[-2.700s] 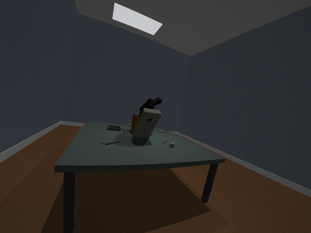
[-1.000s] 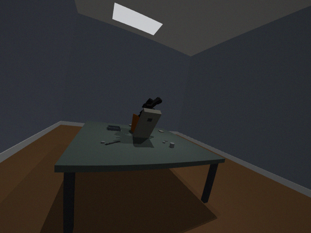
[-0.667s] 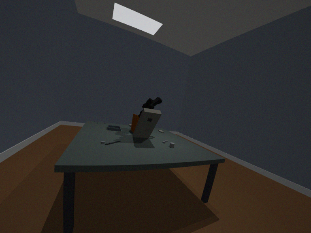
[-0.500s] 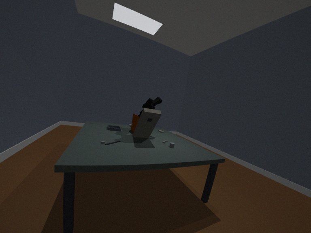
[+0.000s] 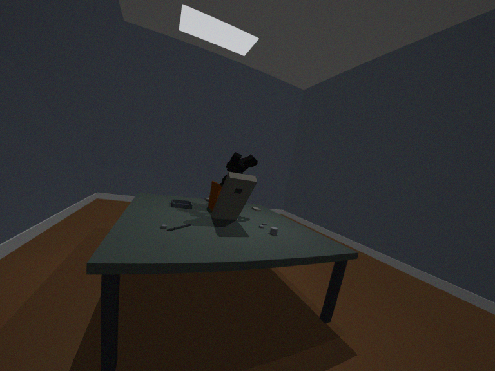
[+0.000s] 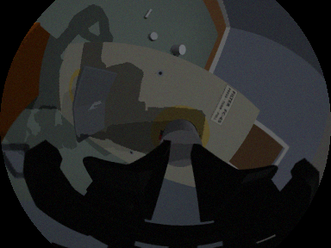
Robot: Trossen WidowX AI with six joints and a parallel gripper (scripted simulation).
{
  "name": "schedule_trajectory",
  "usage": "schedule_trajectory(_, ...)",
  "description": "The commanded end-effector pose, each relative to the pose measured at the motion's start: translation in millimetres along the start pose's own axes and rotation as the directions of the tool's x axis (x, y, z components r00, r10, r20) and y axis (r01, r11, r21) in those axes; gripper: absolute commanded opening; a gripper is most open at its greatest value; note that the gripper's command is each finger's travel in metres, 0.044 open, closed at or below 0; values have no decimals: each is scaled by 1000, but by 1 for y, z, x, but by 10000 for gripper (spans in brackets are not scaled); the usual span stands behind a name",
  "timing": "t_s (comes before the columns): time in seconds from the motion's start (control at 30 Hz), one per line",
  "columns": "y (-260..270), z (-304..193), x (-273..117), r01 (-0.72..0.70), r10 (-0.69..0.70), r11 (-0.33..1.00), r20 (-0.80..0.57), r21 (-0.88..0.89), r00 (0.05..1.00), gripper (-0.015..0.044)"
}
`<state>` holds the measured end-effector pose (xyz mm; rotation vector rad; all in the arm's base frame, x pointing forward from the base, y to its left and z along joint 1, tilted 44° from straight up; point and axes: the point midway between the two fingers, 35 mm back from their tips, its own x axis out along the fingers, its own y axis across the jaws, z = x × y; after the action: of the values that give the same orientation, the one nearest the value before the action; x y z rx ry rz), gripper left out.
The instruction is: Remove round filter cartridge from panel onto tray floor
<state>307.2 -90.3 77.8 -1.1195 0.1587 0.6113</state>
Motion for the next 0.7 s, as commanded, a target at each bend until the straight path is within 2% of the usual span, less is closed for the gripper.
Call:
schedule_trajectory(0.0, 0, -4, -20, 7, -7, 1000, -30, 12, 1000, 0)
schedule_trajectory(0.17, 0, -1, -36, 16, -15, 1000, -28, 25, 999, 0)
schedule_trajectory(0.67, 40, 12, -27, 15, -14, 1000, -28, 26, 1000, 0)
